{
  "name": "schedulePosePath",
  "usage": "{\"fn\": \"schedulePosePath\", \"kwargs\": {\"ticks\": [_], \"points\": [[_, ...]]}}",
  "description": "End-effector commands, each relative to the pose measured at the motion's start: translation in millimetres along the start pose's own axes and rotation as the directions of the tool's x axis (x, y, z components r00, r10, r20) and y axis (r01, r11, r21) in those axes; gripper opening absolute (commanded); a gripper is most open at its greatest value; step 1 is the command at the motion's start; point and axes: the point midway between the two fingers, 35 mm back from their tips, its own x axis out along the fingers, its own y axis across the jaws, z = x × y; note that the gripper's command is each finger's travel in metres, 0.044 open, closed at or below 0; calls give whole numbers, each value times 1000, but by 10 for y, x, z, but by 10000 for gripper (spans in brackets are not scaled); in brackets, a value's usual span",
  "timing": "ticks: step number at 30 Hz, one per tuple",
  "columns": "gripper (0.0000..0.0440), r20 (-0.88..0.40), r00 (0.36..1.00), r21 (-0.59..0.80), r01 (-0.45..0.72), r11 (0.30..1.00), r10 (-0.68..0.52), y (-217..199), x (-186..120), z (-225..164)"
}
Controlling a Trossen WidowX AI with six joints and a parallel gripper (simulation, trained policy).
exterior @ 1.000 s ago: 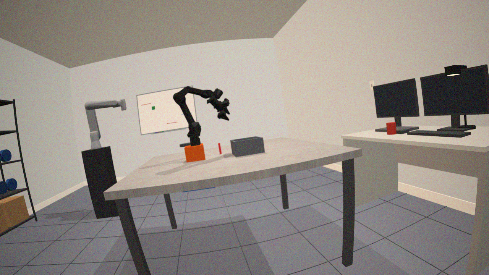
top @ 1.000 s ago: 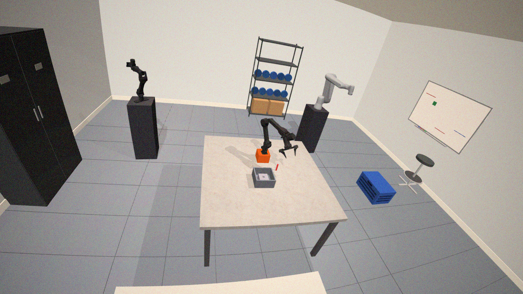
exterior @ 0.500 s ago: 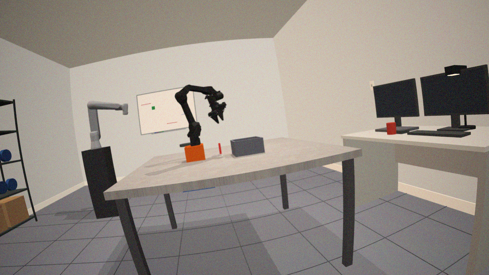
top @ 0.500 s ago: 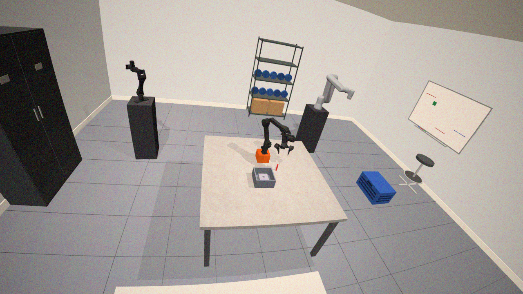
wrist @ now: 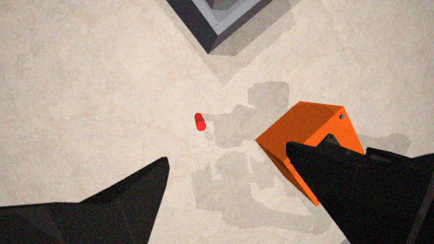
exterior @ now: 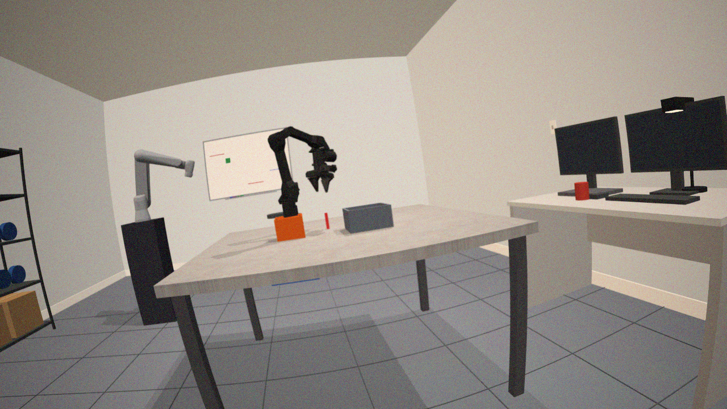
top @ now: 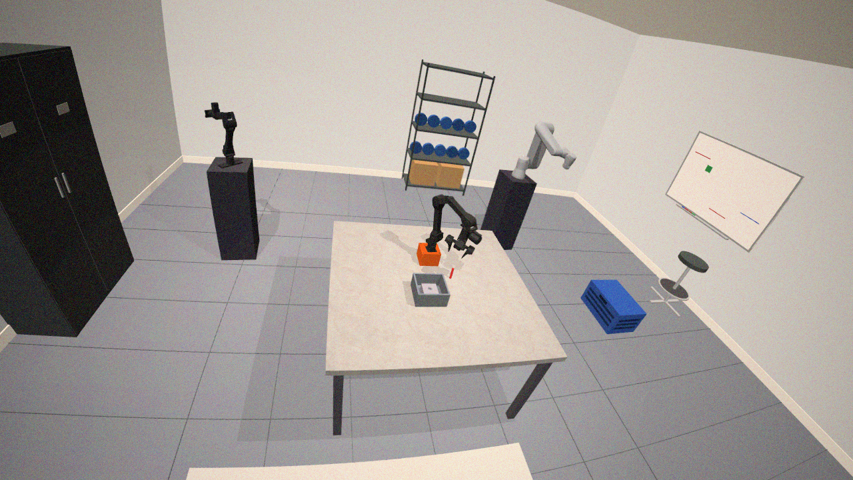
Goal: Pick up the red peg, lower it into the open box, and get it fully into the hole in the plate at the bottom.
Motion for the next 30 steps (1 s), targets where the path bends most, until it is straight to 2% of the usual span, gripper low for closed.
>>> {"fn": "schedulePosePath", "kwargs": {"ticks": [1,13,30], "points": [[440,-38,996,13,83,996,-82,-33,158,-53],[440,-74,979,35,193,981,-190,23,543,-100],[440,-37,981,62,191,980,-189,204,1154,-94]]}}
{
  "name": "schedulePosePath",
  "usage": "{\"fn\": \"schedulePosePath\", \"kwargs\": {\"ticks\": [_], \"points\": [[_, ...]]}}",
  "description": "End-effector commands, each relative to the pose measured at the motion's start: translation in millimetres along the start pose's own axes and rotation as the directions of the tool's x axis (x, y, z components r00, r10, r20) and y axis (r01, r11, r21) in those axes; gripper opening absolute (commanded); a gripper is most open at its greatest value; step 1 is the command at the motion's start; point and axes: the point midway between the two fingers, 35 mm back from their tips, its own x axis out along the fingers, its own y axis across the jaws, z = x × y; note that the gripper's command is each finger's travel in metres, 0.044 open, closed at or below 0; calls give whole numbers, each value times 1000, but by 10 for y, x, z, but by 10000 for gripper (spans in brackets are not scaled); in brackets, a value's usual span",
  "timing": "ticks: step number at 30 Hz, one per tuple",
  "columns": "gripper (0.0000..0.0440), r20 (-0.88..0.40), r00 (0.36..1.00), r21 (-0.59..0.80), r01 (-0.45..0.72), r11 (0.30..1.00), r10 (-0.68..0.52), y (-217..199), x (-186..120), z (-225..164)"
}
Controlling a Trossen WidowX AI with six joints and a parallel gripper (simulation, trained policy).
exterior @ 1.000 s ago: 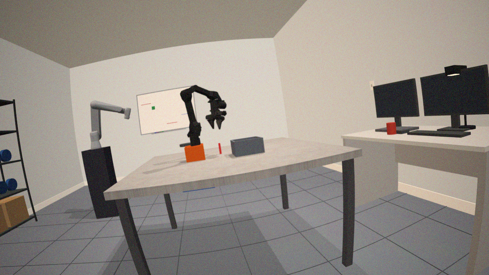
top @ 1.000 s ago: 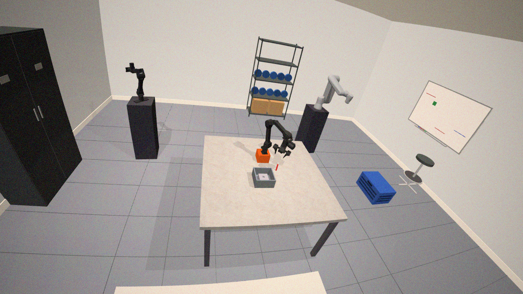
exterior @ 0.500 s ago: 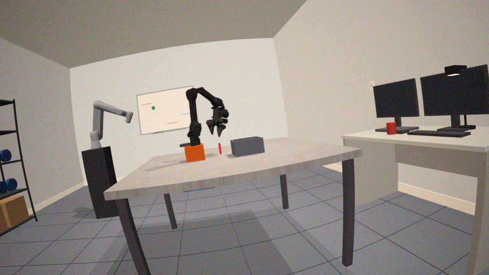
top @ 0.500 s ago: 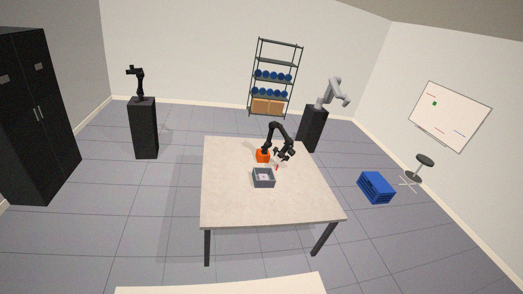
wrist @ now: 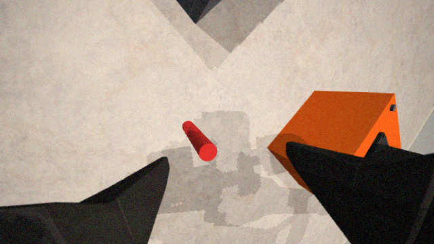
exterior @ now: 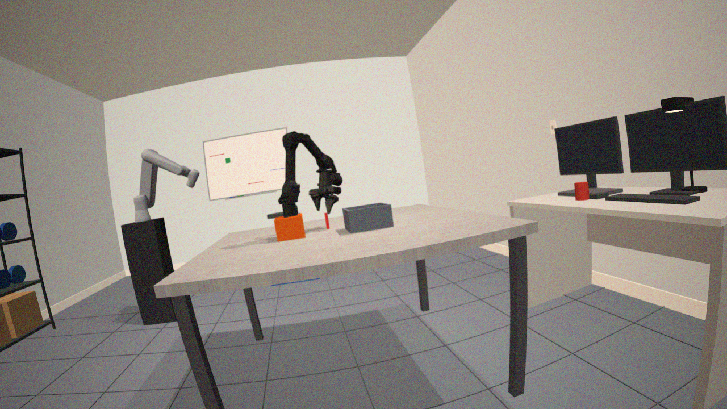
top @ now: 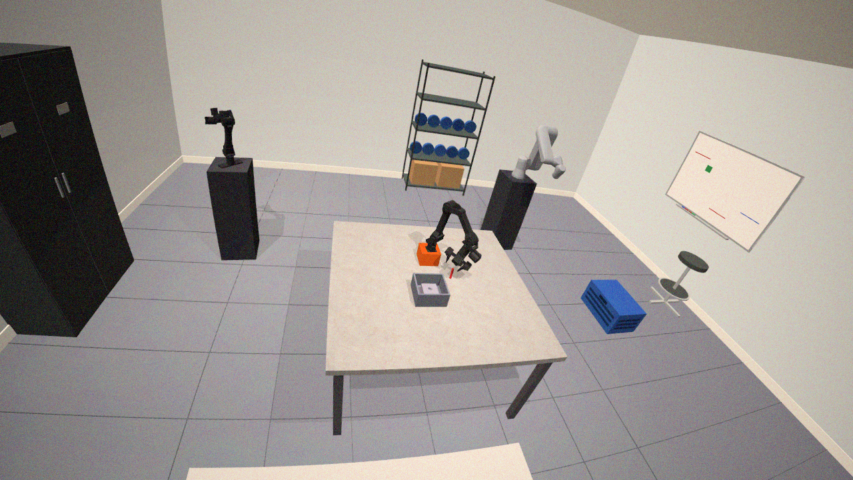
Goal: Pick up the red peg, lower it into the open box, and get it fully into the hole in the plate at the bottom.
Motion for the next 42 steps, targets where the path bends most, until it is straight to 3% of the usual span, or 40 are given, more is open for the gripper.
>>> {"fn": "schedulePosePath", "kwargs": {"ticks": [1,8,11,27,42], "points": [[440,20,1000,10,-4,1000,4,64,178,11],[436,47,999,14,-22,1000,21,140,421,34],[404,53,998,11,-24,1000,23,155,503,40],[0,32,998,-1,53,999,-53,86,825,-11],[0,127,991,4,49,999,-49,52,345,274]]}}
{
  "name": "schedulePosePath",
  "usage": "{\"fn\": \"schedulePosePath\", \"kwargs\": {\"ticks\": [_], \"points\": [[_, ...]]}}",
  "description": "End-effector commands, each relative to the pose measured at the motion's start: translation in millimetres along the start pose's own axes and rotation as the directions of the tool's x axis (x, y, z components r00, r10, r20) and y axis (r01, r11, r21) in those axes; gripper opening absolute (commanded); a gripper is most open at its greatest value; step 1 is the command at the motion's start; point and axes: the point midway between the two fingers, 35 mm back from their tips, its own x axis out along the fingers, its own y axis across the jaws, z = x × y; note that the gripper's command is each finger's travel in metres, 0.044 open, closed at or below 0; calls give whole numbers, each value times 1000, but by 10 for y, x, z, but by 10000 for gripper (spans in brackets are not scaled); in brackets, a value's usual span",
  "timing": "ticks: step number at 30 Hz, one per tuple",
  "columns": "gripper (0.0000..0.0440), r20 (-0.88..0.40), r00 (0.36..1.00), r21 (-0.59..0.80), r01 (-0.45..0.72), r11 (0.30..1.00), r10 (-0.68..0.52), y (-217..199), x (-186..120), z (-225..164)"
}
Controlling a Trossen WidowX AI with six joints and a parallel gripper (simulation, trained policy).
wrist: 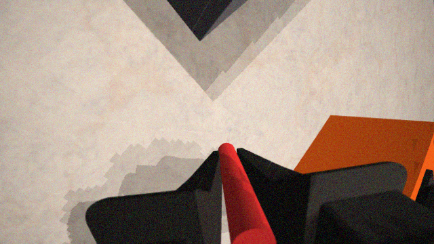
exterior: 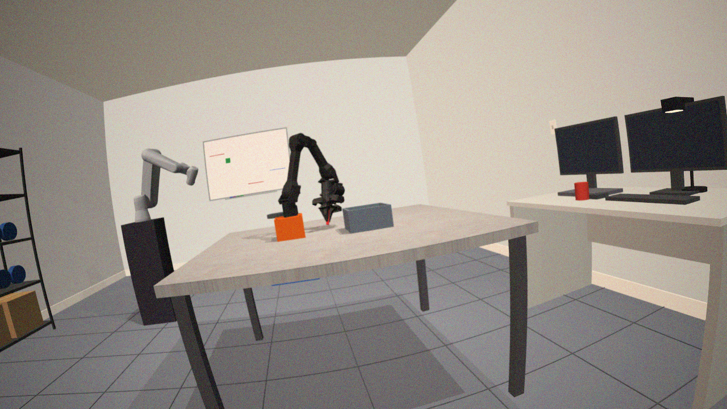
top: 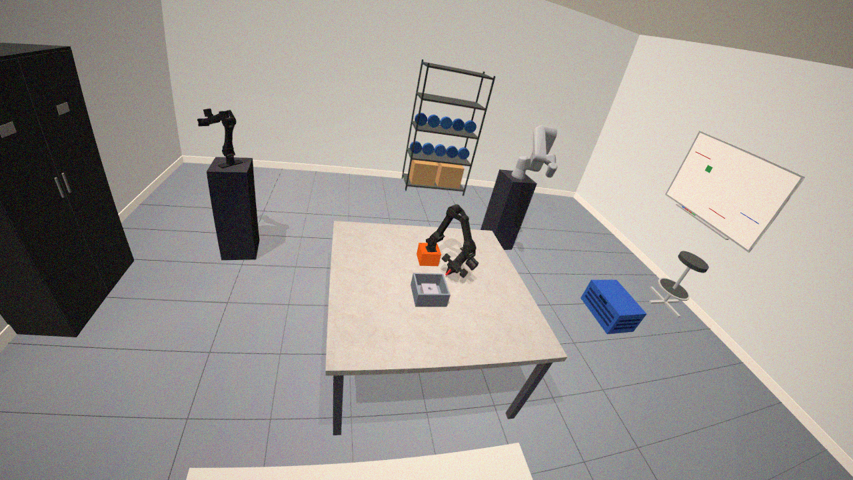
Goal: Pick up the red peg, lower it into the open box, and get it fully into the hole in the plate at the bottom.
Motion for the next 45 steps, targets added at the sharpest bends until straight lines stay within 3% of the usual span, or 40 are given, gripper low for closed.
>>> {"fn": "schedulePosePath", "kwargs": {"ticks": [1,12,23,33,45], "points": [[0,30,1000,5,-6,1000,6,-38,-166,116],[0,84,996,29,-8,1000,6,-158,-559,424],[0,121,992,138,-41,990,25,-267,-871,857],[0,127,991,250,-70,966,39,-397,-888,1319],[0,116,991,310,-106,945,73,-515,-665,1883]]}}
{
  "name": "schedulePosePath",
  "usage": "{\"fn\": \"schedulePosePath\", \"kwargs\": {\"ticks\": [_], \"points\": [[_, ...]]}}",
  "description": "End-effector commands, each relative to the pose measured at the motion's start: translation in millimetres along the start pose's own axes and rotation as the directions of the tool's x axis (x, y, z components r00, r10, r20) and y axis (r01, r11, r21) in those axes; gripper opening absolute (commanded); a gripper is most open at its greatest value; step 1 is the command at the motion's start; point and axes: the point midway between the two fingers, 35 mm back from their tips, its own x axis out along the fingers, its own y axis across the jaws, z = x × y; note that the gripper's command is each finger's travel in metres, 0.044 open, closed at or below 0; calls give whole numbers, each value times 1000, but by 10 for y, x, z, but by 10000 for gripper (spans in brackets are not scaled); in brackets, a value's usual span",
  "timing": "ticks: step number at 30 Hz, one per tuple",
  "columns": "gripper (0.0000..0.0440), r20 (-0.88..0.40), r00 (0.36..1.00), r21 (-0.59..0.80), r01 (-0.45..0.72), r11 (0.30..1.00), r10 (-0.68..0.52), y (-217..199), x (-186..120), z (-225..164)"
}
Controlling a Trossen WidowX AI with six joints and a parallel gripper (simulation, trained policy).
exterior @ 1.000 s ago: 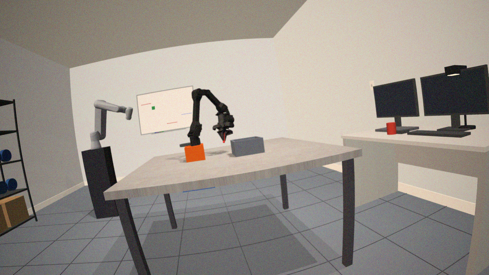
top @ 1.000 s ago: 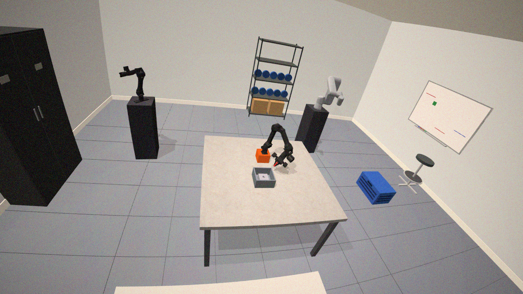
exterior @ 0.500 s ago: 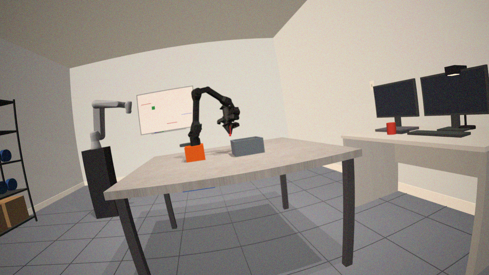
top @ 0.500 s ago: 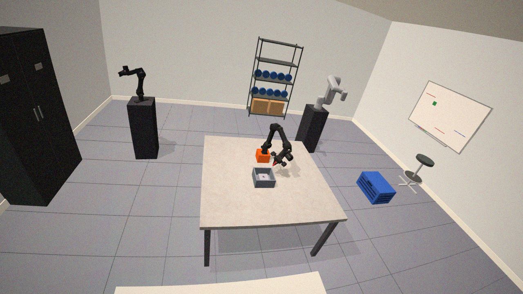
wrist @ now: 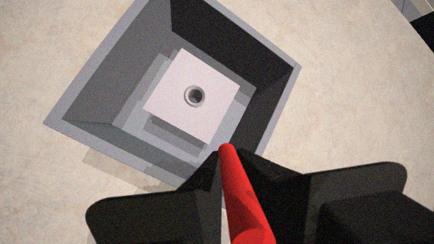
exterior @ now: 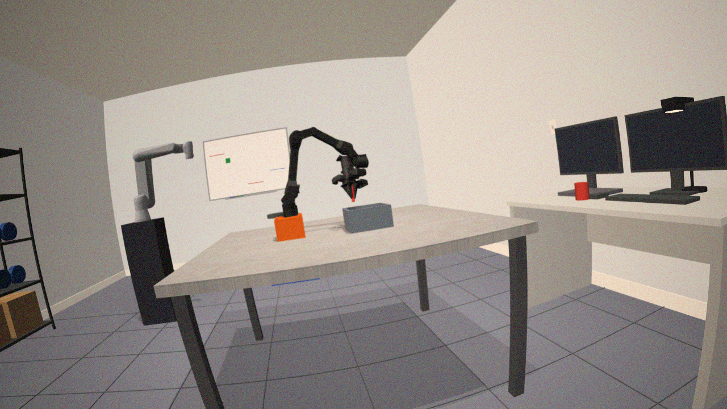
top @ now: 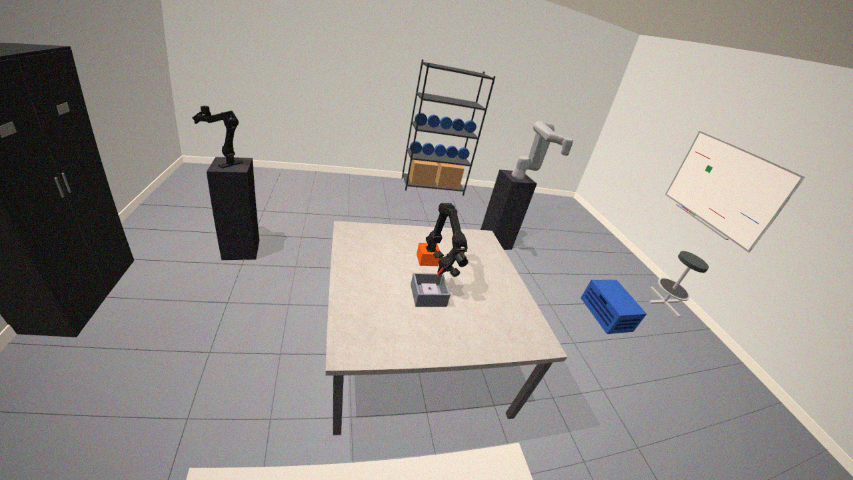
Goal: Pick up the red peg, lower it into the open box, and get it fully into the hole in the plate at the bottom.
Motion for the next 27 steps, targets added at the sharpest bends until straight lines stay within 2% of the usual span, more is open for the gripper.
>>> {"fn": "schedulePosePath", "kwargs": {"ticks": [1,15,17,22,25,27], "points": [[0,-9,1000,13,-17,1000,17,26,122,201],[3,-68,992,-48,-109,993,105,169,590,541],[31,-89,990,-68,-117,991,110,182,665,519],[148,-137,984,-106,-132,986,117,214,838,473],[177,-144,981,-129,-147,981,128,237,894,528],[219,-149,979,-136,-158,978,138,258,912,581]]}}
